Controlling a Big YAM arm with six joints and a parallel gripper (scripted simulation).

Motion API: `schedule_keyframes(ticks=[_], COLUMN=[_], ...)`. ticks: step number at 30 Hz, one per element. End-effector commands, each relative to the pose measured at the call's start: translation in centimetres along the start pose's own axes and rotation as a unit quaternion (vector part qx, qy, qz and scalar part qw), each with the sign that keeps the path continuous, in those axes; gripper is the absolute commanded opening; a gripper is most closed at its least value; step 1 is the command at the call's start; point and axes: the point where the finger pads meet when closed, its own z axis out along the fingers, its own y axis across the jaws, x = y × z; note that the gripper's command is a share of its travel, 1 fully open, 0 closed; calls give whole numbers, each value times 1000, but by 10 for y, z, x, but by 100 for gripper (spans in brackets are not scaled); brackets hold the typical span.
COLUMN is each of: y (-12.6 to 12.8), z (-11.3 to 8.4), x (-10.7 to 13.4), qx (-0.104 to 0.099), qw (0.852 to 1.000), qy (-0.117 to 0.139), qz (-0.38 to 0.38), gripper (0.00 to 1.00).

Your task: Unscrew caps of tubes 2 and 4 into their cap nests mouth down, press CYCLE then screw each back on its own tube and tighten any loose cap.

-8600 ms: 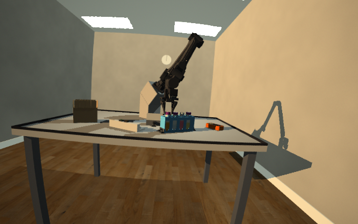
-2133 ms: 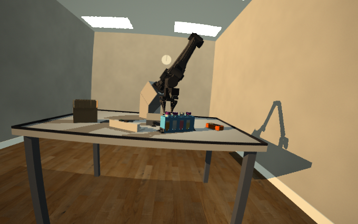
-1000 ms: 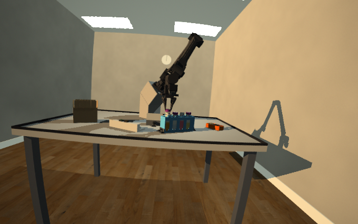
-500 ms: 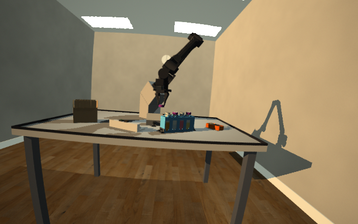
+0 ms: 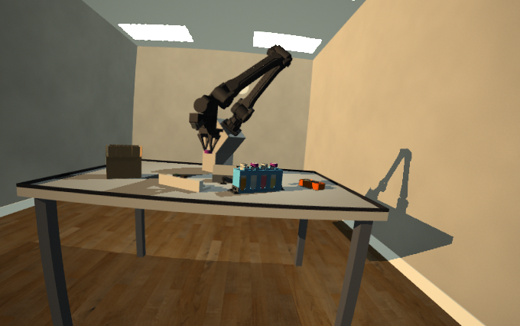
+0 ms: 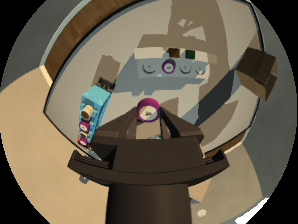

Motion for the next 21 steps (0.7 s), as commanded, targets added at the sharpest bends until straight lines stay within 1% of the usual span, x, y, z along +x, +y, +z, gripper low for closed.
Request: schedule_keyframes(ticks=[1,6,16,18,21], y=[-8,-50,-134,-134,-159], z=[-3,-3,-4,-4,-4], x=[-22,-28,-49,-49,-55], qx=[-4,-2,-1,-1,-1], qw=[999,1000,1000,1000,1000], qy=[-15,-6,-7,-7,-8], qz=[-32,-24,-23,-23,-23], gripper=[0,0,0,0,0])
